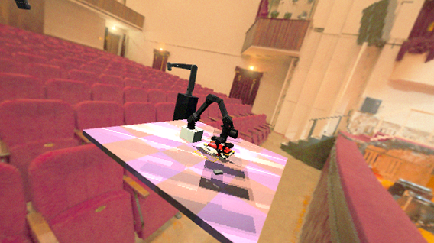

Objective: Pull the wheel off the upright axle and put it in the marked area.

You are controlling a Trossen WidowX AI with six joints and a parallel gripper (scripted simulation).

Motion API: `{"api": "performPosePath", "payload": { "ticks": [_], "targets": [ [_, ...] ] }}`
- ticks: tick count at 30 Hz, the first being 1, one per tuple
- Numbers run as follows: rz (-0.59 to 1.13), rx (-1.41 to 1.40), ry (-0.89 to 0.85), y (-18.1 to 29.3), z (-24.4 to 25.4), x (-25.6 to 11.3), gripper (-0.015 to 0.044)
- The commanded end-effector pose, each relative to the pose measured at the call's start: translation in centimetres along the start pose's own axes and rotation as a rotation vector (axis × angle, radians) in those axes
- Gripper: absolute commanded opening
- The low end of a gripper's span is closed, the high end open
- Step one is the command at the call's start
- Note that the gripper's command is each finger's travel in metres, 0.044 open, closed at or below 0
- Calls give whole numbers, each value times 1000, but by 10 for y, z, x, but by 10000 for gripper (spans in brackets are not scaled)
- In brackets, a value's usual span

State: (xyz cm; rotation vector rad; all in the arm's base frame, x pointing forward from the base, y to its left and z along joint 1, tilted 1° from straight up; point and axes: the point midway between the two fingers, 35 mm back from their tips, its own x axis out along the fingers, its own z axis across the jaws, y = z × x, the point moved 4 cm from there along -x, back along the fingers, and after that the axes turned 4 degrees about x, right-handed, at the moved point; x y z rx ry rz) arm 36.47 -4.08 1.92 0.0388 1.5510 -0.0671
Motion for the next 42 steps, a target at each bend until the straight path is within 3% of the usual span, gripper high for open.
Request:
{"api": "performPosePath", "payload": {
  "ticks": [1, 42],
  "targets": [
    [0, 0, 0, 0, -1, -4, 0],
    [1, 0, -5, 0, -1, -17, 0]
  ]
}}
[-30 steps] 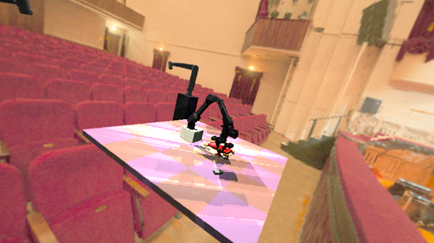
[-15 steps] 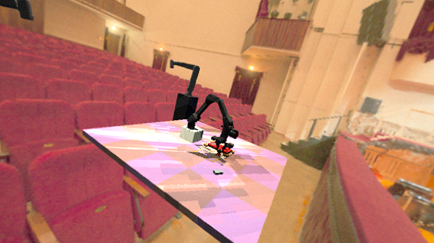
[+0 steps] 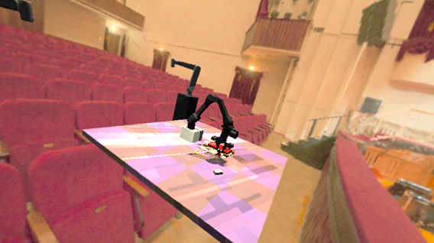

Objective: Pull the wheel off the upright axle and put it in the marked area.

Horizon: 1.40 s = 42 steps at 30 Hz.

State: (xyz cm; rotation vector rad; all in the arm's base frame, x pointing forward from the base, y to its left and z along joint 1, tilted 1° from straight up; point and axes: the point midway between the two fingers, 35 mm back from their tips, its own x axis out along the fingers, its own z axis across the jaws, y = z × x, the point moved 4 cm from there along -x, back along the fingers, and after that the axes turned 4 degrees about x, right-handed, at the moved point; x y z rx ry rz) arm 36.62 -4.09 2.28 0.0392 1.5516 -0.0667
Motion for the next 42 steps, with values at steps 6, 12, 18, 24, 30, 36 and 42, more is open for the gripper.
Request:
{"api": "performPosePath", "payload": {
  "ticks": [6, 12, 18, 24, 30, 36, 42],
  "targets": [
    [1, 0, -6, 0, -2, -16, 0],
    [1, 0, -7, 0, -2, -18, 0],
    [1, 0, -8, 0, -2, -20, 0],
    [1, 0, -9, 0, -2, -22, 0],
    [1, 0, -9, 0, -2, -24, 0],
    [1, 0, -10, 0, -3, -26, 0],
    [1, 0, -11, 0, -3, -28, 0]
  ]
}}
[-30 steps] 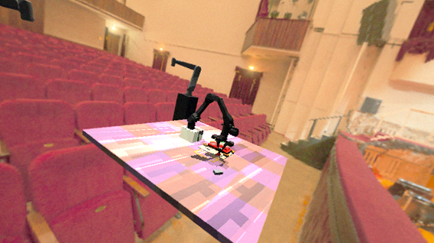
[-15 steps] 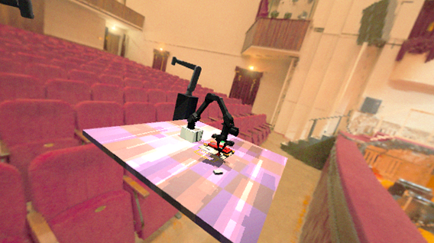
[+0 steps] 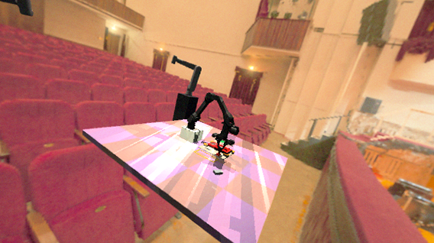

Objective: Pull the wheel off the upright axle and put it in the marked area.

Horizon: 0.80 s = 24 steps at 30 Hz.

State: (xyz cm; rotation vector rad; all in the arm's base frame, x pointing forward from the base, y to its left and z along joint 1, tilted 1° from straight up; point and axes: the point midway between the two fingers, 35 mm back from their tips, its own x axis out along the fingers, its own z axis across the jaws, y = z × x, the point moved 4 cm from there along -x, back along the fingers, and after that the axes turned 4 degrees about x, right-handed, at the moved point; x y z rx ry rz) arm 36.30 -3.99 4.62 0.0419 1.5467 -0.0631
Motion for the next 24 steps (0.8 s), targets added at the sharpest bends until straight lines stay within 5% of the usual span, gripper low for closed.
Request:
{"api": "performPosePath", "payload": {
  "ticks": [1, 24],
  "targets": [
    [-3, 0, -6, 0, 0, -5, 0],
    [-3, 0, -7, 0, -6, -41, 0]
  ]
}}
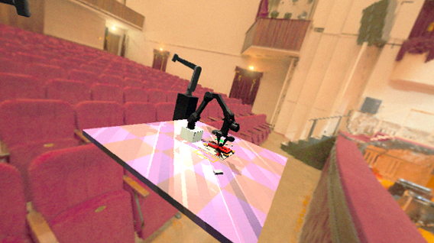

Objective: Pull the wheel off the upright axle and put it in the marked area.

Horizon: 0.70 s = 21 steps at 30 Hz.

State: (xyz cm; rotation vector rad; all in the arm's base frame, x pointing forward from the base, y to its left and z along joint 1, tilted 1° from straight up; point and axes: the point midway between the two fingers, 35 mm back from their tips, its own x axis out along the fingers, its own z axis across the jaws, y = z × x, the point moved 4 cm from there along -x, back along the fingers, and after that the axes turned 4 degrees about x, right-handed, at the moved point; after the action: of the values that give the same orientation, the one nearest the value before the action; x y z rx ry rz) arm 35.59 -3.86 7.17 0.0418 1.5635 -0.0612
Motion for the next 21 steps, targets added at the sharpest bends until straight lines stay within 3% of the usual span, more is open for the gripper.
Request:
{"api": "performPosePath", "payload": {
  "ticks": [1, 21],
  "targets": [
    [-3, 1, -24, 0, 0, -17, 0],
    [-6, 0, -17, -59, -25, -15, 0]
  ]
}}
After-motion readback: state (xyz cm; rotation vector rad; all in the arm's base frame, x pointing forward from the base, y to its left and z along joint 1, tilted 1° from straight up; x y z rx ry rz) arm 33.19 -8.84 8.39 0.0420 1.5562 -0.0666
